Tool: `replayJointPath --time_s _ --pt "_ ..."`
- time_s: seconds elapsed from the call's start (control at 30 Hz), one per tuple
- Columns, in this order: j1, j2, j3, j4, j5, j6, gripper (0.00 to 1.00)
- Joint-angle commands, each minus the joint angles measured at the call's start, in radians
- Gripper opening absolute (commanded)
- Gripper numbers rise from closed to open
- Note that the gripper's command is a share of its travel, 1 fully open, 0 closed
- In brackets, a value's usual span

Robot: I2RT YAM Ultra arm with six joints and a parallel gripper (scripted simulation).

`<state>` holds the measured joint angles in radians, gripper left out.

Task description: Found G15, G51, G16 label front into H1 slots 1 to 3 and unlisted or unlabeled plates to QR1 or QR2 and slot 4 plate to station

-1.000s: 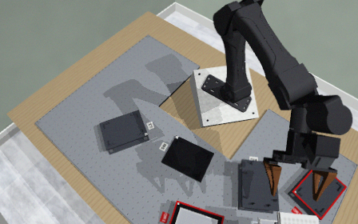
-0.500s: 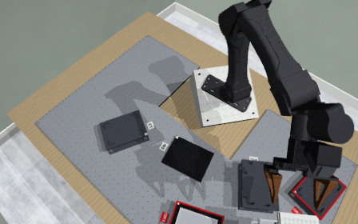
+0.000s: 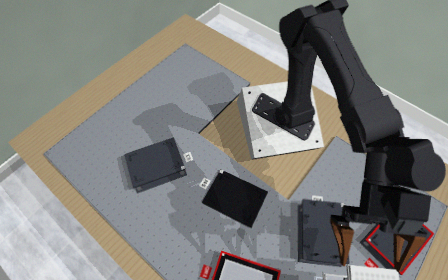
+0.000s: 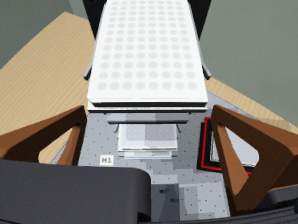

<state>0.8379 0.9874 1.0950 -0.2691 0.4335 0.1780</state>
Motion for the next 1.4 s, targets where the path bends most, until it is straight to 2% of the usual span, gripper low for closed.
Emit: replayJointPath --time_s 0.0,0.47,0.5,1.37 --pt "-0.007 0.003 0.020 0.007 -0.012 -0.001 1.00" --pt "-0.032 0.041 0.051 0.017 -0.037 -0.005 1.00" --pt "-0.032 0.041 0.051 0.017 -0.037 -0.005 0.86" --pt "-0.030 0.037 0.049 0.015 -0.035 -0.005 0.86"
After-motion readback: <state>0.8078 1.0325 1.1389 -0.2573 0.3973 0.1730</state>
